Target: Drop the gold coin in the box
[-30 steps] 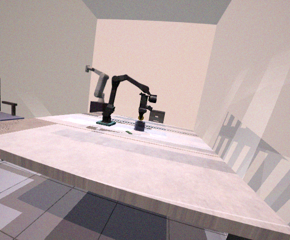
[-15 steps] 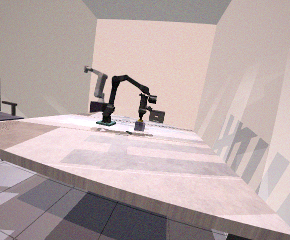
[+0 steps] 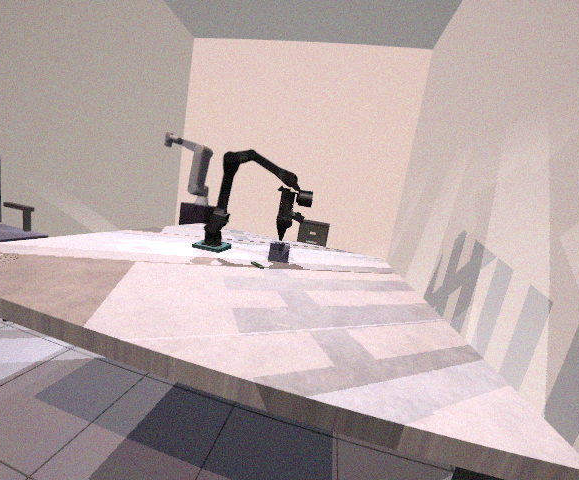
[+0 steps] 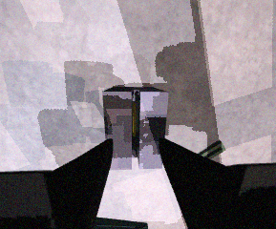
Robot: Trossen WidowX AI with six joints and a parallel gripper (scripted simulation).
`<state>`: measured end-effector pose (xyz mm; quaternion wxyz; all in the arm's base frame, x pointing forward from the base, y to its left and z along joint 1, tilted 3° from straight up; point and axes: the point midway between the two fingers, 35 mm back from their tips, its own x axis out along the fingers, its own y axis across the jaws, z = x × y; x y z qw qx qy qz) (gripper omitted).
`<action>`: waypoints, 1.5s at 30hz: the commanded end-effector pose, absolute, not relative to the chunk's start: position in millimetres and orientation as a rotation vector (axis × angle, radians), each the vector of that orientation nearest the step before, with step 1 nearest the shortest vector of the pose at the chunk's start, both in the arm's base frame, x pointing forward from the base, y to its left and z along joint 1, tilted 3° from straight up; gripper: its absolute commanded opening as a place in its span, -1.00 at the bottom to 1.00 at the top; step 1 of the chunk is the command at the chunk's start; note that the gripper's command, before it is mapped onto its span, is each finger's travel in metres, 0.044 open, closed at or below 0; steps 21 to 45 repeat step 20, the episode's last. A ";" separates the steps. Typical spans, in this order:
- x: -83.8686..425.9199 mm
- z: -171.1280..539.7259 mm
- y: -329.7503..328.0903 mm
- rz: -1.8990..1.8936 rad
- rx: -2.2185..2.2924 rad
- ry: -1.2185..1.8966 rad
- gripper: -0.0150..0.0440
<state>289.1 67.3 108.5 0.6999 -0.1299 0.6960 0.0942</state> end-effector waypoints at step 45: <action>284.8 168.5 69.3 0.212 -0.290 1.549 1.00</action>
